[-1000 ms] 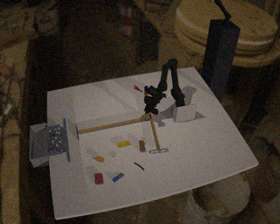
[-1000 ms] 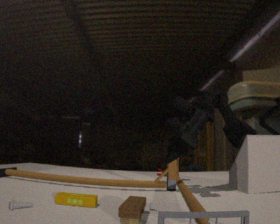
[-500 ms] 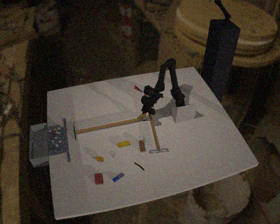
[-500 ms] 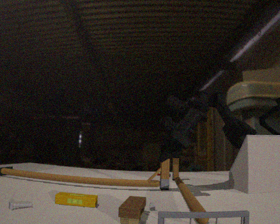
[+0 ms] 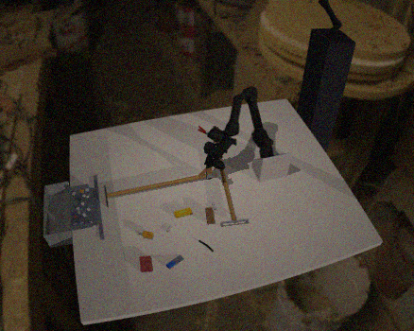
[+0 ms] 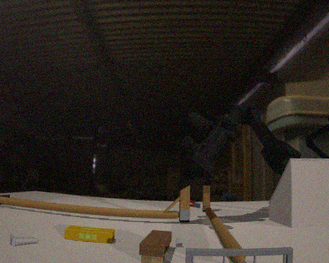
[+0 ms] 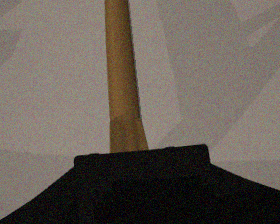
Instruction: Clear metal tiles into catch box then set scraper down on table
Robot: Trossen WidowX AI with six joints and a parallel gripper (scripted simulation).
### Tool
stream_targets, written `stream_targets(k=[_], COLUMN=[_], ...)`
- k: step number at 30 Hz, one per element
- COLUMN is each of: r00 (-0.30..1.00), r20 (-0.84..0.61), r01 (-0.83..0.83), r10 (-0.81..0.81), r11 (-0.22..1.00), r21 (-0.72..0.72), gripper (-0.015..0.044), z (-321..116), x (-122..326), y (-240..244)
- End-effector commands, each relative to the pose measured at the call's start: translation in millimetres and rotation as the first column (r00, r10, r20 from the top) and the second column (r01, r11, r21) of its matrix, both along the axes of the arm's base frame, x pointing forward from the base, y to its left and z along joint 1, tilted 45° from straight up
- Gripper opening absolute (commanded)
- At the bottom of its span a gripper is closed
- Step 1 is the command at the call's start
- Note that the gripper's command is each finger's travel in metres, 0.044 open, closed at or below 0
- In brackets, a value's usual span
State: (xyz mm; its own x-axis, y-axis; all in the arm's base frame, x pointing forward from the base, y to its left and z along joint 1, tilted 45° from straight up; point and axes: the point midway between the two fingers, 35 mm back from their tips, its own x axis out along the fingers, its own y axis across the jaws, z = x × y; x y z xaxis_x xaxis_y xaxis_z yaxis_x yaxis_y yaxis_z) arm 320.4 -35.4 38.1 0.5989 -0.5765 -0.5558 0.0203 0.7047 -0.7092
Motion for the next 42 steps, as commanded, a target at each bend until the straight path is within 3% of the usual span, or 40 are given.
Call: stream_targets(k=[1,42], r00=[1.000,1.000], r20=[0.012,0.021], r01=[-0.010,-0.008], r10=[0.010,0.008], r11=[1.000,1.000], r21=[0.005,0.000], gripper=[0.0000,0.0000], z=[3.5,5.1], x=[9.8,67.7], y=[2.0,-4.7])
